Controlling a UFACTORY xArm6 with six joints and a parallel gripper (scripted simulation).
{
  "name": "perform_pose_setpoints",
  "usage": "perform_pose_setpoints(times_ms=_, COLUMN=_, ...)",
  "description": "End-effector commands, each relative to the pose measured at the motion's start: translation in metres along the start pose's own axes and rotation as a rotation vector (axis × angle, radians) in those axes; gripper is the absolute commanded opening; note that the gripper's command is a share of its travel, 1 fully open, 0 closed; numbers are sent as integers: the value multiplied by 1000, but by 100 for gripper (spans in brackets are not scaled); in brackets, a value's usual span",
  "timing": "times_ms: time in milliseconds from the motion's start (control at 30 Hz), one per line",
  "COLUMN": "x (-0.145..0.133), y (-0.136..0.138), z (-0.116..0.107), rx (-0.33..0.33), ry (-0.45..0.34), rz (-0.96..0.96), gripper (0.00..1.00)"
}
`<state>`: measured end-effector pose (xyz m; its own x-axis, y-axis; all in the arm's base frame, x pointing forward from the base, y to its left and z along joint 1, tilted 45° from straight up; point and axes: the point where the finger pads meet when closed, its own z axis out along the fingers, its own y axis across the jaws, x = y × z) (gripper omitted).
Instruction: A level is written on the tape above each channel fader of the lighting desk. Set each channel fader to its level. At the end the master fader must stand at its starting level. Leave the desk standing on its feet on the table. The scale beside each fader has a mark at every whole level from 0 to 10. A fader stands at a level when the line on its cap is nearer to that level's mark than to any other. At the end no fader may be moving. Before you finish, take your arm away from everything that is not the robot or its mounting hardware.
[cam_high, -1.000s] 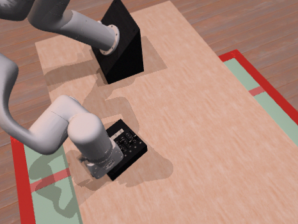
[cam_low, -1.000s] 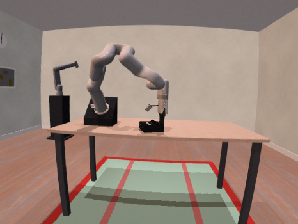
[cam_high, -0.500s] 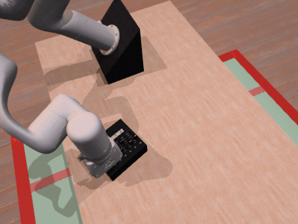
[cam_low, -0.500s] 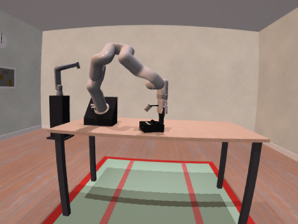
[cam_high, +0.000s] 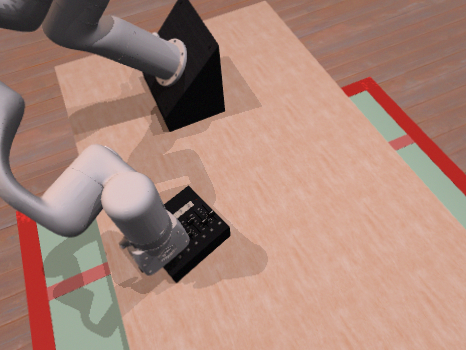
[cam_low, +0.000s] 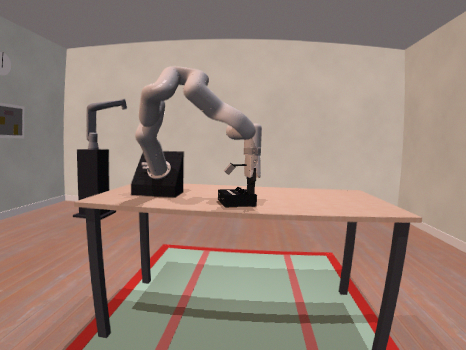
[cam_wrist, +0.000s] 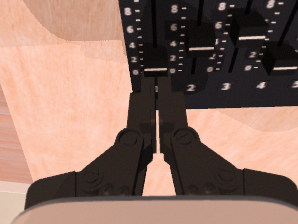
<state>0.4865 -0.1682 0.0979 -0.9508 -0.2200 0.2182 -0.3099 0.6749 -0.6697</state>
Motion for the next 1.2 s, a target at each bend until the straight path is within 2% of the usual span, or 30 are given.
perform_pose_setpoints(times_ms=0, x=2, y=-1, z=-1, rx=1, ry=-3, rz=1, gripper=0)
perform_pose_setpoints(times_ms=1167, x=20, y=-1, z=-1, rx=1, ry=-3, rz=1, gripper=0)
